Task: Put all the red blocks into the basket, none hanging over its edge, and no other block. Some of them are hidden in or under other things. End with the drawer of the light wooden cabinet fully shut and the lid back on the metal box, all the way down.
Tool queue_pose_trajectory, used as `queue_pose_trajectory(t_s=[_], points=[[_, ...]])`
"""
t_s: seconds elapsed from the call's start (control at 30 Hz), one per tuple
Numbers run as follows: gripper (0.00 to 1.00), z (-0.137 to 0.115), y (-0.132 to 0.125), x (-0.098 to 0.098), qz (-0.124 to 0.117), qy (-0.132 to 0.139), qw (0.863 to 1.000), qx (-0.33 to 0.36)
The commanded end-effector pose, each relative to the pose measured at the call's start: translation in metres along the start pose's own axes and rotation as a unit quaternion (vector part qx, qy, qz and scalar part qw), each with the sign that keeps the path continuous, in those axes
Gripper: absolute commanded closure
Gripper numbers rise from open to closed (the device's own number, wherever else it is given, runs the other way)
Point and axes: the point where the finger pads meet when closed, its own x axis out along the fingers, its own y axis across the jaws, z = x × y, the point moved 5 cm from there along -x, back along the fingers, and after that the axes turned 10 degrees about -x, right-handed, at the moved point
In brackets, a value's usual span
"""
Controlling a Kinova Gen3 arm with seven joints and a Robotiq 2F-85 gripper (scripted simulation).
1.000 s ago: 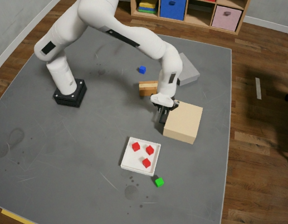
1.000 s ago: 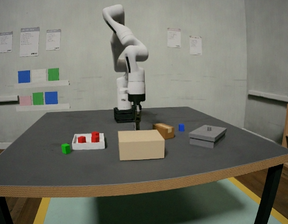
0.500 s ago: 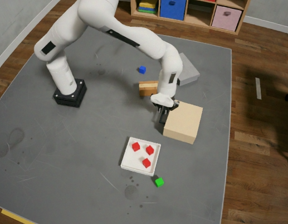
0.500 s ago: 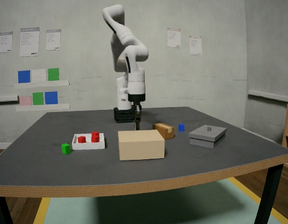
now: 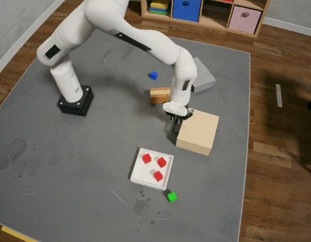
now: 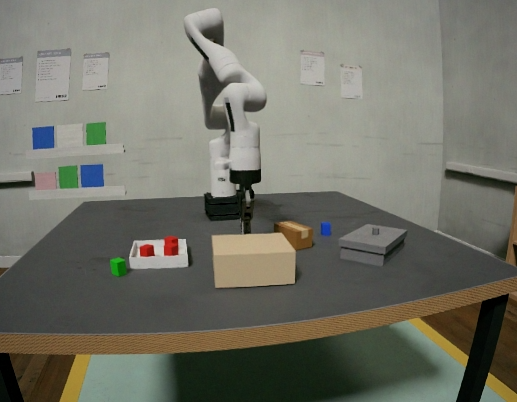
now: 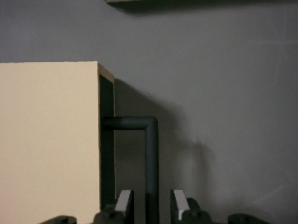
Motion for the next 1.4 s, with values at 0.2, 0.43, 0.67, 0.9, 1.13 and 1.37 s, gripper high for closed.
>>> queue_pose_trajectory(t_s=[0.2,0.43,0.67,0.9,1.13,1.37], points=[[0.7,0.0,-0.001,0.005,-0.001,0.0,1.0,0.0],[0.7,0.0,-0.001,0.01,-0.001,0.0,1.0,0.0],[0.7,0.0,-0.001,0.016,-0.001,0.0,1.0,0.0],[0.7,0.0,-0.001,0.02,-0.001,0.0,1.0,0.0],[0.7,0.0,-0.001,0.024,-0.001,0.0,1.0,0.0],[0.7,0.0,-0.001,0.025,-0.001,0.0,1.0,0.0]])
